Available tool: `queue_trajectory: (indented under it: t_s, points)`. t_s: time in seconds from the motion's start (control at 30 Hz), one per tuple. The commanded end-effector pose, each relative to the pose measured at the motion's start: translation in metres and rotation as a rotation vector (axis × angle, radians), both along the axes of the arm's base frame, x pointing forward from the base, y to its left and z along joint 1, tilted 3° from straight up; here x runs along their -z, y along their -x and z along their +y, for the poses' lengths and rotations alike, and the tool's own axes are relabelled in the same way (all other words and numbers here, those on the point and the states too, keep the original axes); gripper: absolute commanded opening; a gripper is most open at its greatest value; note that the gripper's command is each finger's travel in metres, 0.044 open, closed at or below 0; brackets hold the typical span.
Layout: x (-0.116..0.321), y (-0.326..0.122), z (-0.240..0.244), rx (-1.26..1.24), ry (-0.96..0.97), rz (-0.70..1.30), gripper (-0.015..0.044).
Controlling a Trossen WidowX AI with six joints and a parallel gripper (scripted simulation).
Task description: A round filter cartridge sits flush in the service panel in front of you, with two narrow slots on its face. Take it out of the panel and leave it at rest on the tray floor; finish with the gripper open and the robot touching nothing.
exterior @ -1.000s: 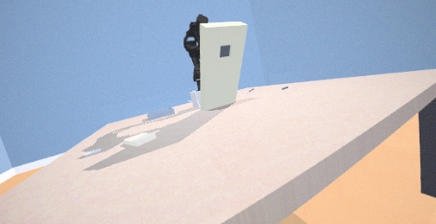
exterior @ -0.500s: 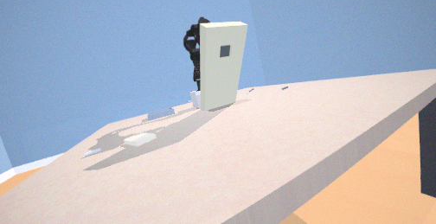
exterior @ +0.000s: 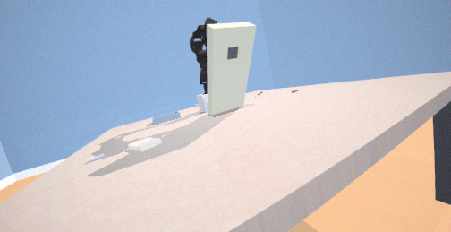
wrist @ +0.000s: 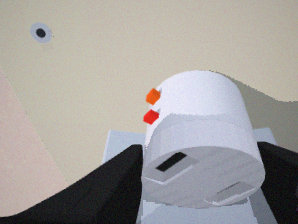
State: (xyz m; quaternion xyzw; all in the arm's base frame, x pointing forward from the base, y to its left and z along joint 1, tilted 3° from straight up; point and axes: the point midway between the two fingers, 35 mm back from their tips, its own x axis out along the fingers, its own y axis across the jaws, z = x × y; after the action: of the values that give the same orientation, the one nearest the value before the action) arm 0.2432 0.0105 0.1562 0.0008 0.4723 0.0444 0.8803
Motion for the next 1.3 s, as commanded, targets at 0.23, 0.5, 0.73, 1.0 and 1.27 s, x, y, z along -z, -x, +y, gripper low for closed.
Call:
queue_trajectory:
  t_s: [0.23,0.5,0.73,1.0,1.27]
  points:
    - [-0.021,-0.013,0.0,0.0,0.0,-0.002,0.0]
    - [-0.051,0.0,-0.003,0.0,0.0,-0.001,0.0]
    - [-0.082,0.018,-0.005,0.0,0.001,0.001,0.0]
    - [-0.099,0.032,-0.008,0.0,0.002,0.004,0.0]
    - [-0.095,0.025,-0.028,-0.002,0.008,0.016,0.0]
